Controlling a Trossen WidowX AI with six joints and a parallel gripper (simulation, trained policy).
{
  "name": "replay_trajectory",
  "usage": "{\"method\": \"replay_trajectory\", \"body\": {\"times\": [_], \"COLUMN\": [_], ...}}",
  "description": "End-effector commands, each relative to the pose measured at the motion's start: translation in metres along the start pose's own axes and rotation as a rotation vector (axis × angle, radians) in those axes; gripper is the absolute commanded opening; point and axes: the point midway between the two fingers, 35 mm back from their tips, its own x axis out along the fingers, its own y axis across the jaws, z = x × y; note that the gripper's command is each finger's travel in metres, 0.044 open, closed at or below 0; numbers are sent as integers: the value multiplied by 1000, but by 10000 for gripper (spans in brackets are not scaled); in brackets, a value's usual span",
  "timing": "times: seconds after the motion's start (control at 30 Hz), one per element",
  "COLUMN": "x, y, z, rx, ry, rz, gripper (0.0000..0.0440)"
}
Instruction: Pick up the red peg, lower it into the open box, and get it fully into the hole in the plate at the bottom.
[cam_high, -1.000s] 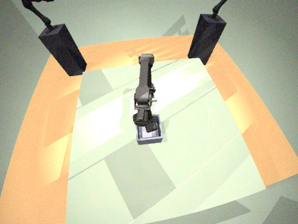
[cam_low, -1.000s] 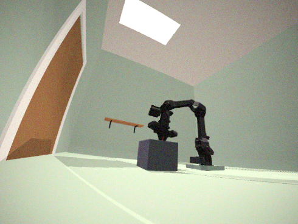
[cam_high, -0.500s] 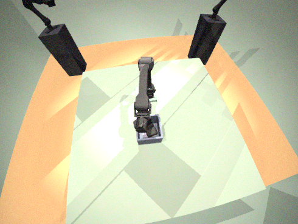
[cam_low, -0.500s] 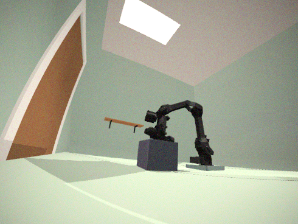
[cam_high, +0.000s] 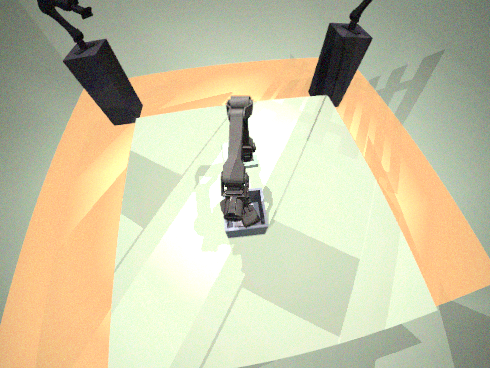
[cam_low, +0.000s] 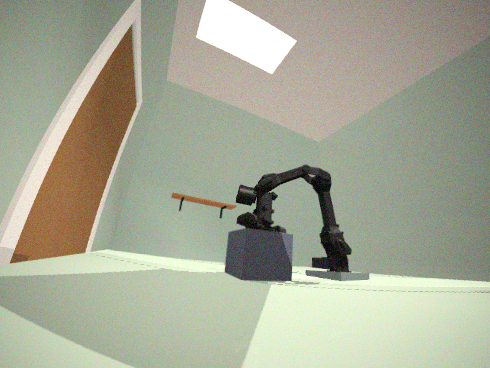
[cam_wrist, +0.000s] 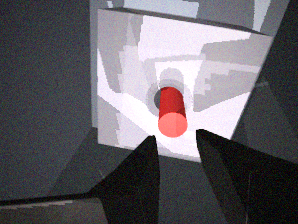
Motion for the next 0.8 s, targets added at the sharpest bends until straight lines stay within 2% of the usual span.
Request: {"method": "replay_trajectory", "body": {"times": [0.0, 0.77], "x": [2, -42], "y": [4, 30], "z": [3, 10], "rx": [-9, -11], "ry": [23, 156], "rz": [7, 159], "gripper": [108, 115]}}
